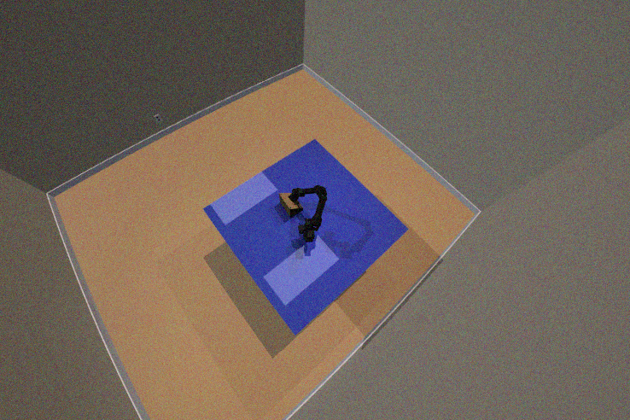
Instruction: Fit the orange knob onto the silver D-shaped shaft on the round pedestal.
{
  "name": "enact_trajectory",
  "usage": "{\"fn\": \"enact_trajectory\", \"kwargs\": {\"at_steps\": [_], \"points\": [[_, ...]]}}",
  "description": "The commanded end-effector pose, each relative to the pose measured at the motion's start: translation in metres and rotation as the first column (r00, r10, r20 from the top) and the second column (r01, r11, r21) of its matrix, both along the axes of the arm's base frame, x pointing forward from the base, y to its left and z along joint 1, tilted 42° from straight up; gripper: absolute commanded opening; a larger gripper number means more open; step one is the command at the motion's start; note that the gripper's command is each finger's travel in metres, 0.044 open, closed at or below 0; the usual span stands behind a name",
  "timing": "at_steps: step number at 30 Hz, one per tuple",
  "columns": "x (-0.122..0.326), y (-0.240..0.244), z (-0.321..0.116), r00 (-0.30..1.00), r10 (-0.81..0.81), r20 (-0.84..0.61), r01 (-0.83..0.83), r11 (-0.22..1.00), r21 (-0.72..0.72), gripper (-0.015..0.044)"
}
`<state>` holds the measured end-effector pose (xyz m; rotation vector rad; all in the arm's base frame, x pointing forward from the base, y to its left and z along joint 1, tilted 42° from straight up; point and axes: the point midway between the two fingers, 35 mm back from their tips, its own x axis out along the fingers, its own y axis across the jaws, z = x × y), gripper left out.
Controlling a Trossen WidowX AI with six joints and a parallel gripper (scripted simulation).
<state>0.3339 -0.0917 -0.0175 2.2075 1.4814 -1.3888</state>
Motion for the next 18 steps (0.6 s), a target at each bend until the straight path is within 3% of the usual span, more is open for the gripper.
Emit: {"fn": "enact_trajectory", "kwargs": {"at_steps": [1, 10, 18], "points": [[0.0001, -0.0013, 0.0032, 1.0, -0.004, 0.001, 0.004, 1.0, 0.002, 0.0], [0.0017, -0.0032, 0.0034, 0.98, -0.15, -0.131, 0.153, 0.988, 0.01, 0.0], [0.0018, -0.0003, -0.0003, 0.978, -0.158, -0.137, 0.16, 0.987, 0.01, 0.0]]}}
